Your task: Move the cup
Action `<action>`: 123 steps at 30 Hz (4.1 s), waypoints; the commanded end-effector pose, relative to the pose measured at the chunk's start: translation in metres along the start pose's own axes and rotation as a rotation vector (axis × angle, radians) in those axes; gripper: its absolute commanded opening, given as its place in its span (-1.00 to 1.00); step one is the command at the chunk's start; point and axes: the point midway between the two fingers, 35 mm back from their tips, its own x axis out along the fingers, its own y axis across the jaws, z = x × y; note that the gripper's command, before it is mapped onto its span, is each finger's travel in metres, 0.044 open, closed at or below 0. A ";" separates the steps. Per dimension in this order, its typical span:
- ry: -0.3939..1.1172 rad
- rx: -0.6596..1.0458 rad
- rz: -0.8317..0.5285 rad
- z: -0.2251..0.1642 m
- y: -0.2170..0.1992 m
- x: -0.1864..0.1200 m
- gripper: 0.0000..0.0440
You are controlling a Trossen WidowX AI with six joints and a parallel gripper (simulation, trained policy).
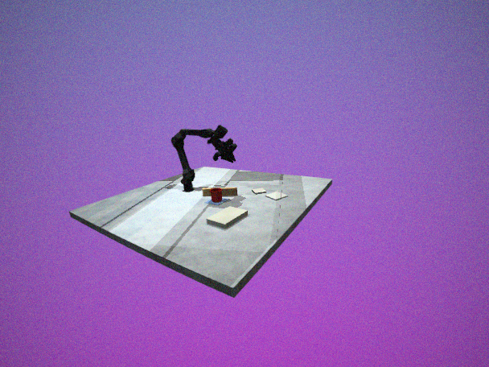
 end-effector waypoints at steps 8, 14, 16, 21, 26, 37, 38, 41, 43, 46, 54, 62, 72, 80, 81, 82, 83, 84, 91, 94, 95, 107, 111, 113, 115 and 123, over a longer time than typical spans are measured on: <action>0.160 -0.011 -0.063 -0.014 -0.006 0.013 -0.52; 0.252 -0.028 -0.099 -0.022 -0.011 0.018 -0.48; 0.283 -0.036 -0.110 -0.024 -0.014 0.020 -0.48; 0.360 -0.056 -0.139 -0.031 -0.020 0.023 -0.48; 0.437 -0.082 -0.165 -0.037 -0.029 0.027 -0.51; 0.600 -0.146 -0.210 -0.052 -0.055 0.034 -0.51; 0.613 -0.151 -0.213 -0.054 -0.057 0.034 -0.51; 0.652 -0.167 -0.222 -0.058 -0.065 0.037 -0.51; 0.676 -0.177 -0.227 -0.060 -0.071 0.038 -0.50; 0.708 -0.191 -0.232 -0.065 -0.079 0.041 -0.48; 0.767 -0.226 -0.235 -0.077 -0.099 0.053 -0.39; 0.818 -0.263 -0.224 -0.094 -0.117 0.067 -0.31; 0.879 -0.325 -0.182 -0.123 -0.135 0.091 -0.24; 0.917 -0.420 -0.118 -0.143 -0.143 0.105 -0.70; 0.923 -0.434 -0.110 -0.145 -0.144 0.106 -0.82; 0.926 -0.446 -0.103 -0.146 -0.145 0.106 -0.93; 0.929 -0.459 -0.096 -0.146 -0.145 0.106 -1.00; 0.931 -0.472 -0.089 -0.146 -0.145 0.105 -1.00; 0.932 -0.545 -0.046 -0.138 -0.143 0.095 -1.00; 0.929 -0.571 -0.031 -0.133 -0.139 0.089 -1.00; 0.927 -0.578 -0.026 -0.132 -0.138 0.087 -1.00; 0.900 -0.649 0.015 -0.117 -0.112 0.065 -1.00; 0.885 -0.673 0.026 -0.114 -0.100 0.060 -1.00; 0.876 -0.686 0.032 -0.113 -0.094 0.058 -1.00; 0.867 -0.698 0.037 -0.112 -0.088 0.057 -1.00; 0.828 -0.750 0.055 -0.112 -0.061 0.052 -1.00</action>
